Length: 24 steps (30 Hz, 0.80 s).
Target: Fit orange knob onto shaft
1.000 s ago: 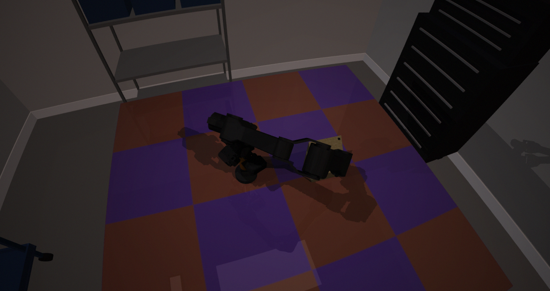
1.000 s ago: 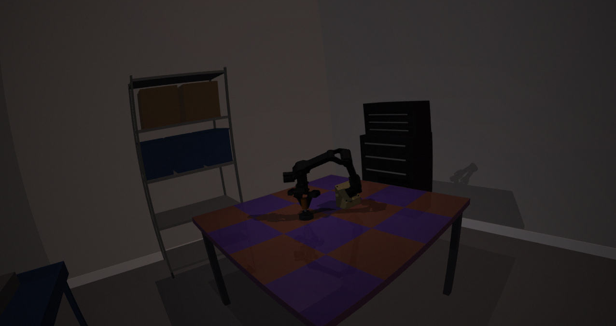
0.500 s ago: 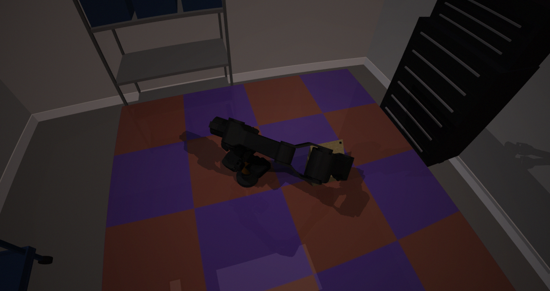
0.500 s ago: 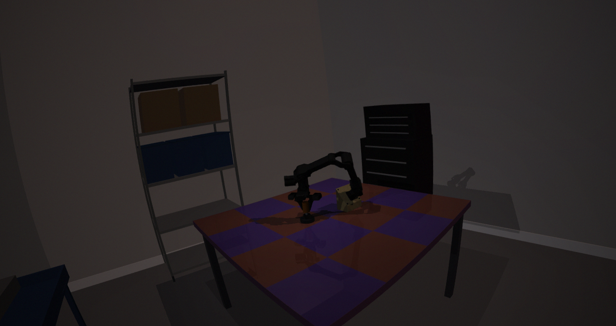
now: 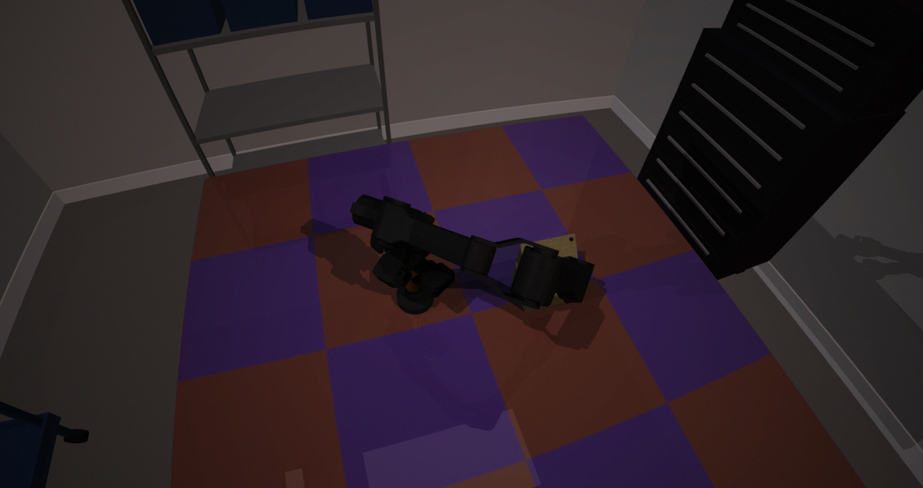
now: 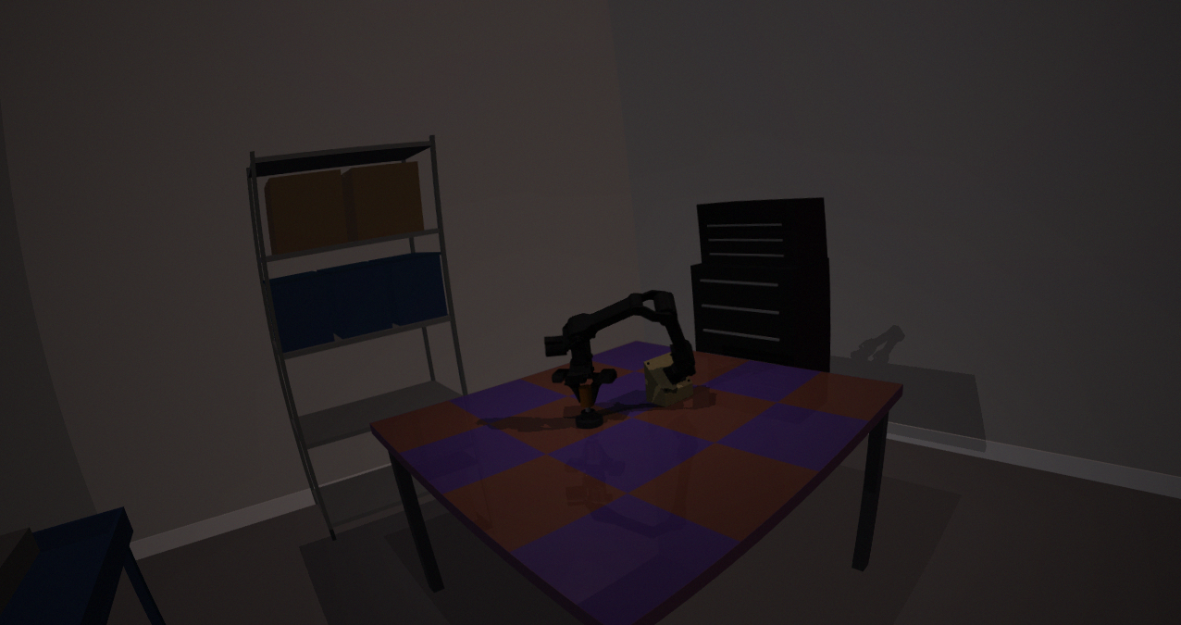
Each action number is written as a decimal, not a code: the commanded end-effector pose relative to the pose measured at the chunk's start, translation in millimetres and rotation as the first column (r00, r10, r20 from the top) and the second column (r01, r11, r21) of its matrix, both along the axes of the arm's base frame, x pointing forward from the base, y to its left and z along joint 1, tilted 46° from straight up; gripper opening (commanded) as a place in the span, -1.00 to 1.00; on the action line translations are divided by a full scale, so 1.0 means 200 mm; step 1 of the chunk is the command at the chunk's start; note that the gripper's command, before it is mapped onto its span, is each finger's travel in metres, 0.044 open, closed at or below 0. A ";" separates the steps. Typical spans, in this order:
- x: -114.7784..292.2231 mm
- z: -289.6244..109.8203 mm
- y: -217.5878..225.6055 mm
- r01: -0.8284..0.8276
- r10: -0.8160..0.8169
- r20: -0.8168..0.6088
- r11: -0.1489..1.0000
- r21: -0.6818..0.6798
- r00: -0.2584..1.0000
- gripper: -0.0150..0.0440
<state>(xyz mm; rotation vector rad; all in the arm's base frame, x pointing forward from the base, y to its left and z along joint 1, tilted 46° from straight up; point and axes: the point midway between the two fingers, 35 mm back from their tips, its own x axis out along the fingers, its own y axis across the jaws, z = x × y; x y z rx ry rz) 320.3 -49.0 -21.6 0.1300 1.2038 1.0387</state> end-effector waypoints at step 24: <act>0.00 -0.01 0.01 -0.131 0.131 0.140 0.991 -0.005 0.982 -0.49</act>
